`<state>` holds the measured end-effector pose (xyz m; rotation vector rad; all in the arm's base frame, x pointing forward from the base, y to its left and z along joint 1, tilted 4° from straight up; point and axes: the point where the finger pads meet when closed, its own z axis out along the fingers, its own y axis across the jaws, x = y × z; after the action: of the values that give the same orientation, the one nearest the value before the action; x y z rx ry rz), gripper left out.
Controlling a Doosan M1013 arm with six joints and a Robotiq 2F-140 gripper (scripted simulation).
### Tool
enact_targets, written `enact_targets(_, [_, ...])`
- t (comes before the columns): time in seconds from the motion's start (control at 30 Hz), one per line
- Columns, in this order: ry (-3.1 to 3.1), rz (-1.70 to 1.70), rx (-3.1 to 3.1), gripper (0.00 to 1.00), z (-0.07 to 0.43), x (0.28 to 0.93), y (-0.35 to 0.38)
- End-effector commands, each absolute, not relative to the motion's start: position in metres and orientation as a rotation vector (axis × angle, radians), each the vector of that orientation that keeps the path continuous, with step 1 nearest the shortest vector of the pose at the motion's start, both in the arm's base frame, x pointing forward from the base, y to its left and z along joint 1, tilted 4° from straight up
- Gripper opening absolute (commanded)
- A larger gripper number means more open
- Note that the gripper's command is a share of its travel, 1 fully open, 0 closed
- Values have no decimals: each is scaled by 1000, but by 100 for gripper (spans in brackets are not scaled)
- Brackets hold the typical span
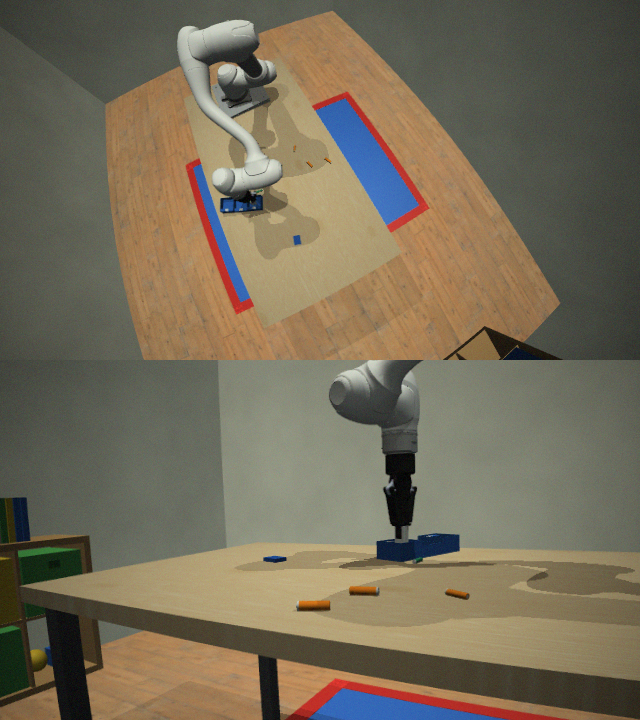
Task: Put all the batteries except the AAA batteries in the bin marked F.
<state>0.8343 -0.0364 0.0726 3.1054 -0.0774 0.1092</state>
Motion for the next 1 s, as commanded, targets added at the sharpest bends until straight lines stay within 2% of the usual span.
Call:
enact_targets(0.0, [-83,107,3103,15,69,833,-37])
enact_targets(0.97, [-83,107,3103,15,99,832,-36])
